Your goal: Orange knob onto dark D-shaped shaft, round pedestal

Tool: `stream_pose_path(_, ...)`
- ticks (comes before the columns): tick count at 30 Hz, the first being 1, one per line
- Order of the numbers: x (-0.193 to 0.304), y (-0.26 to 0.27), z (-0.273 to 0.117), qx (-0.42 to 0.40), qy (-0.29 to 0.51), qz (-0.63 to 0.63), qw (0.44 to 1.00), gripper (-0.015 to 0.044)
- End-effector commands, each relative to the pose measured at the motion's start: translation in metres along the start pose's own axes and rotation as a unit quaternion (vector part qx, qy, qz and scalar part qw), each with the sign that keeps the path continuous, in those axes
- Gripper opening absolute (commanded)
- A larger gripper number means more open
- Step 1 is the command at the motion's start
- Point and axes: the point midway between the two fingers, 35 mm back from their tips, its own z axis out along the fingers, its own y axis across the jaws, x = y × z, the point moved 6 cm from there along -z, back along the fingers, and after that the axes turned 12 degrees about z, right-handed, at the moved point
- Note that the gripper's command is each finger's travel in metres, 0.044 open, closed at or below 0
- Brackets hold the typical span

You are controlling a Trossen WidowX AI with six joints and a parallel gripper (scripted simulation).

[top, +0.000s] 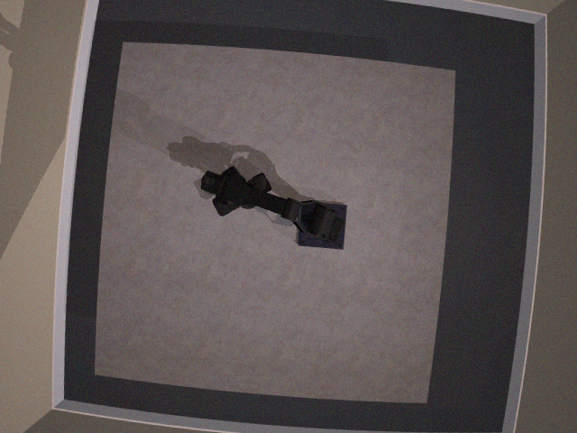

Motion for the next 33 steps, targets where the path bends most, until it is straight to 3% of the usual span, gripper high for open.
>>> stream_pose_path(1,-0.0001,-0.0003,0.0012,0.000,-0.001,0.011,1.000,0.0000)
stream_pose_path(33,-0.0002,-0.0002,-0.0002,0.000,-0.001,0.011,1.000,0.0000)
